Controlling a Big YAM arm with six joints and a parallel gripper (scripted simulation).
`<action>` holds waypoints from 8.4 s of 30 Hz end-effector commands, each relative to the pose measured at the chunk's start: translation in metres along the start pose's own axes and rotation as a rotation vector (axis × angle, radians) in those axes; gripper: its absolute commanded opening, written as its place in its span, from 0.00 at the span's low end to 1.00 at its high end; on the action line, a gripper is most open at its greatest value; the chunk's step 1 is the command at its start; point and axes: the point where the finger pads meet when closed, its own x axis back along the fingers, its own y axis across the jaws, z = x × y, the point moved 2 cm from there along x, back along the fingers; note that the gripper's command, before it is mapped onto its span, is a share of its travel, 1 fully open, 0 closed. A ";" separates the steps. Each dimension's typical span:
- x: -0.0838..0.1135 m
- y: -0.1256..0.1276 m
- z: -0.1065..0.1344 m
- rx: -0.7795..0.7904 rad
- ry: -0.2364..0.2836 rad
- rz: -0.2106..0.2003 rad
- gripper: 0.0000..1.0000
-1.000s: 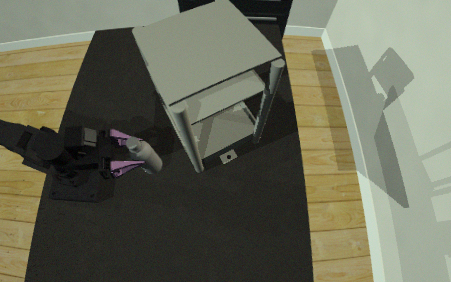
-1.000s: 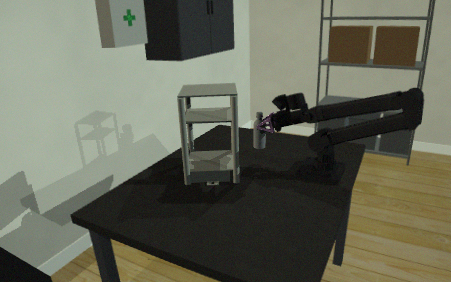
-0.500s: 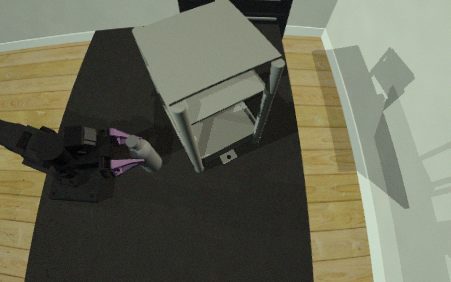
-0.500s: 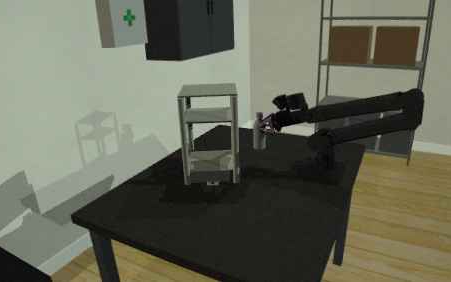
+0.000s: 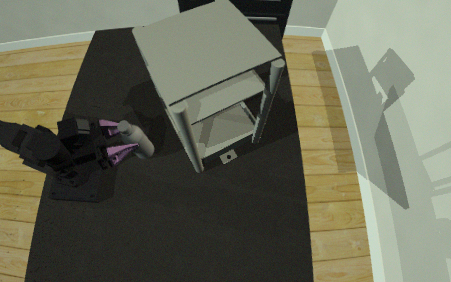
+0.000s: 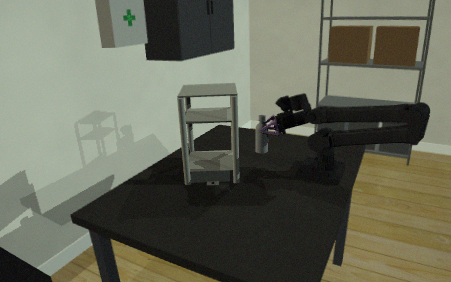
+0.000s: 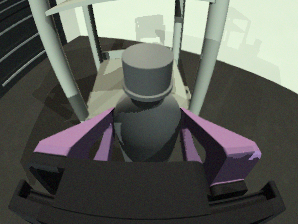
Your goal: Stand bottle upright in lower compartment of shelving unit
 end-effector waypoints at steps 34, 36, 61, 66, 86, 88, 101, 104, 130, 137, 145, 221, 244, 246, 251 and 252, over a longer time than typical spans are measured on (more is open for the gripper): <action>0.011 0.008 -0.036 0.095 -0.050 -0.039 0.41; 0.010 0.008 -0.036 0.095 -0.050 -0.039 0.41; -0.049 0.012 -0.051 0.068 -0.061 -0.051 0.41; -0.057 0.013 -0.052 0.065 -0.061 -0.051 0.41; -0.057 0.014 -0.052 0.064 -0.061 -0.052 0.41; -0.057 0.014 -0.052 0.064 -0.061 -0.052 0.41; -0.066 0.009 -0.067 0.064 -0.061 -0.052 0.41; -0.066 0.009 -0.067 0.064 -0.061 -0.052 0.41; -0.064 0.008 -0.062 0.064 -0.061 -0.048 0.41; -0.063 0.008 -0.062 0.064 -0.061 -0.046 0.41; -0.063 0.007 -0.062 0.064 -0.061 -0.045 0.41; -0.103 0.013 -0.063 0.055 -0.059 -0.049 0.41; -0.125 0.015 -0.070 0.054 -0.058 -0.053 0.41; -0.130 0.016 -0.072 0.053 -0.058 -0.054 0.41; -0.140 0.017 -0.075 0.052 -0.058 -0.054 0.41; -0.141 0.017 -0.075 0.052 -0.057 -0.055 0.41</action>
